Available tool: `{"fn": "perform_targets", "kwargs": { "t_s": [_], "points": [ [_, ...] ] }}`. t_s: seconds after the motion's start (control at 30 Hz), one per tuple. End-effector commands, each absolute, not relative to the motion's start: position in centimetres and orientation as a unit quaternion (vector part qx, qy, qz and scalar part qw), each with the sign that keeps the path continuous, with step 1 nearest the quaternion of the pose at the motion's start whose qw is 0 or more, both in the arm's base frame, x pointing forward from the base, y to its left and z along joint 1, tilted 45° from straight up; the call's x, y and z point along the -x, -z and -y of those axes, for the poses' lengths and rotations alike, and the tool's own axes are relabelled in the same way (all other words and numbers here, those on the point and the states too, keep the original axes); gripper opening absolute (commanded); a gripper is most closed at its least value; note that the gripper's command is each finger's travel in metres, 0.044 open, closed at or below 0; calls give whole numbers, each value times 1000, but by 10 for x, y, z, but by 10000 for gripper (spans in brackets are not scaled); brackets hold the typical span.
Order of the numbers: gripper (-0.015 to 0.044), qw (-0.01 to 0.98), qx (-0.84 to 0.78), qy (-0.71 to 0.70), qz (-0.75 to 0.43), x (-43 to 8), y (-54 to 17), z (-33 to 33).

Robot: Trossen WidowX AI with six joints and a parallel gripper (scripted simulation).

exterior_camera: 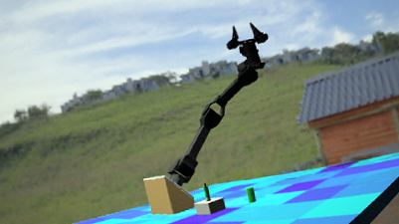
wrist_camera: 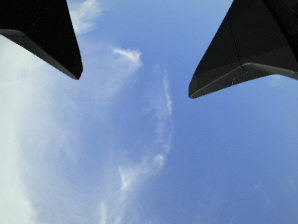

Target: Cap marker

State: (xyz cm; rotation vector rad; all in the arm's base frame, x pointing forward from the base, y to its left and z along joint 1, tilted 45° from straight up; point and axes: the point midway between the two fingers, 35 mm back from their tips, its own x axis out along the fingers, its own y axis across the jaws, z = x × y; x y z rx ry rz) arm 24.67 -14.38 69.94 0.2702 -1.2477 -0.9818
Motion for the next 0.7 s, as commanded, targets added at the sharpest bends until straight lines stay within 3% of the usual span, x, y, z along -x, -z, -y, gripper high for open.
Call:
{"fn": "perform_targets", "kwargs": {
  "t_s": [0.0, 0.17, 0.67],
  "points": [
    [374, 696, -117, 439, 556, -249, -699, 144],
    [243, 771, -31, 425, 474, -311, -685, 142],
    [236, 942, 174, 260, 123, -496, -528, 133]
  ]
}}
